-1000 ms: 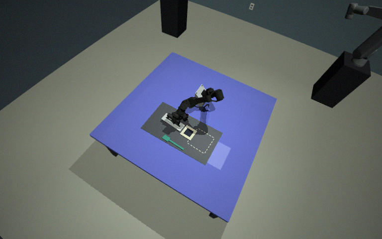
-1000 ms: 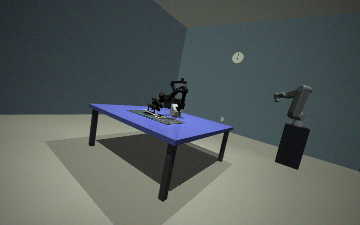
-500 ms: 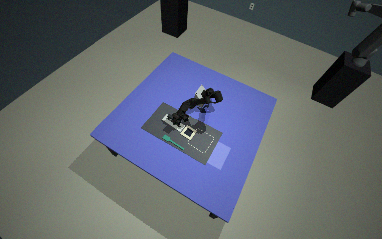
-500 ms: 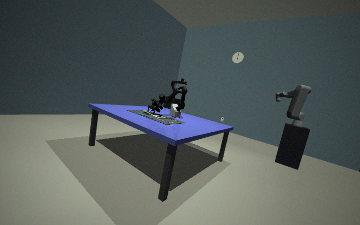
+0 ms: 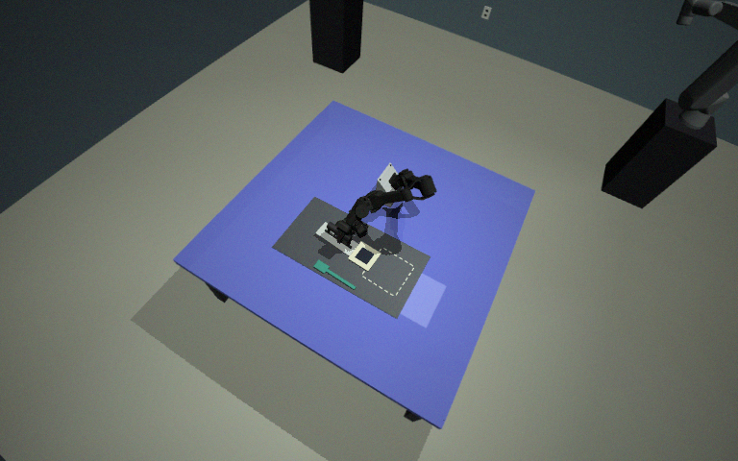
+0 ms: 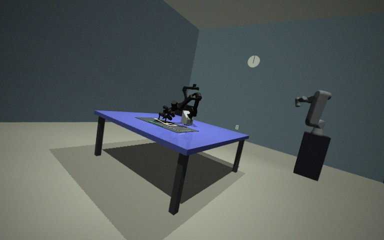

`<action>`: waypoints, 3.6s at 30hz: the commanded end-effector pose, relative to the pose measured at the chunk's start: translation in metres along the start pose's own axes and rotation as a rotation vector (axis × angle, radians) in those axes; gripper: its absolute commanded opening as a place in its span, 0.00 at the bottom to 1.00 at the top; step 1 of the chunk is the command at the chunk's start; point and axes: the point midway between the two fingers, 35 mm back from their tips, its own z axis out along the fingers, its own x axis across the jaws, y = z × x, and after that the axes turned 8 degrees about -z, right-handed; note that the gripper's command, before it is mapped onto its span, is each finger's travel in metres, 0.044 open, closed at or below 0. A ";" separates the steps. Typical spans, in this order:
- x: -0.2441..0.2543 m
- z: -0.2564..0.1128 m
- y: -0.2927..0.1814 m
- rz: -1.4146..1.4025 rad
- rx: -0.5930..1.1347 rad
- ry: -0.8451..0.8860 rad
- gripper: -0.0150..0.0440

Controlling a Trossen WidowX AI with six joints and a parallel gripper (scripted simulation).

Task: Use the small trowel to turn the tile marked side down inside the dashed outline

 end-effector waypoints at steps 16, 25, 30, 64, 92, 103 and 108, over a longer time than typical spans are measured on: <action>-0.007 -0.003 0.030 -0.007 -0.013 -0.006 0.25; -0.020 -0.014 0.024 0.068 -0.076 -0.014 0.25; -0.029 -0.021 0.027 0.072 -0.079 -0.015 0.25; -0.069 -0.047 0.105 0.074 -0.080 -0.015 0.25; -0.056 -0.031 0.141 0.074 -0.080 -0.013 0.25; -0.067 -0.040 0.097 0.068 -0.071 -0.004 0.25; -0.072 -0.046 0.077 0.068 -0.071 -0.004 0.25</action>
